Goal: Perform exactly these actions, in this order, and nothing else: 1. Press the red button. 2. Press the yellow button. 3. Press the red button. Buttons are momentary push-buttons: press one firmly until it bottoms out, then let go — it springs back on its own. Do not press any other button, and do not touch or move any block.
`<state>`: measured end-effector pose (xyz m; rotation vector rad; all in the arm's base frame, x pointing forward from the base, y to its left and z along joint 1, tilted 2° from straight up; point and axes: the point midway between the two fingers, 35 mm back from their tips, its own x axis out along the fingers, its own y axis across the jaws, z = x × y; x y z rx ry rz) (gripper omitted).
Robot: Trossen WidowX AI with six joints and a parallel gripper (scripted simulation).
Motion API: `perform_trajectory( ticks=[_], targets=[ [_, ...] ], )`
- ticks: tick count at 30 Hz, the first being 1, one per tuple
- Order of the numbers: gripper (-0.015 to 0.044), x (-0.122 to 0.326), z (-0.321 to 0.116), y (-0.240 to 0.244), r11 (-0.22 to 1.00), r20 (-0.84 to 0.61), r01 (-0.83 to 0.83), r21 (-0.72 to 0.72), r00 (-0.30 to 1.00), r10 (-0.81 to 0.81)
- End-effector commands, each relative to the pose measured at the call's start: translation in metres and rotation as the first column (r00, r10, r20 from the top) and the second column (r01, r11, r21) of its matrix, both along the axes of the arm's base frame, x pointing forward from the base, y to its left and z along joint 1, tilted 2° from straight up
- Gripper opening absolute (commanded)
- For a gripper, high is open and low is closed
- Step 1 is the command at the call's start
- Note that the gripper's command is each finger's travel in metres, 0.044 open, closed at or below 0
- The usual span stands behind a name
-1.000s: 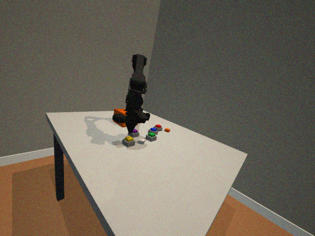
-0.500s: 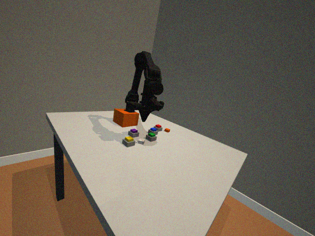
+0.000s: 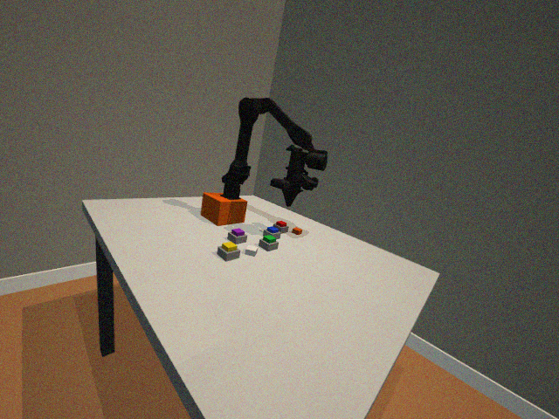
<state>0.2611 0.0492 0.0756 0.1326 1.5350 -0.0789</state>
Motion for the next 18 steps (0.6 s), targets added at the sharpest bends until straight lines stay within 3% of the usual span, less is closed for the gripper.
perform_trajectory(
  ticks=[1,9,14,18],
  targets=[
    [0.0020,-0.029,-0.004,0.037,1.000,-0.014,0.007,0.008,1.000,-0.007],
    [0.0020,-0.050,-0.008,0.060,1.000,-0.017,0.007,0.013,1.000,-0.007],
    [0.0020,-0.049,-0.064,0.062,1.000,-0.017,0.007,0.013,1.000,-0.007],
    [0.0020,-0.049,-0.067,0.062,1.000,-0.017,0.007,0.013,1.000,-0.007]
  ],
)
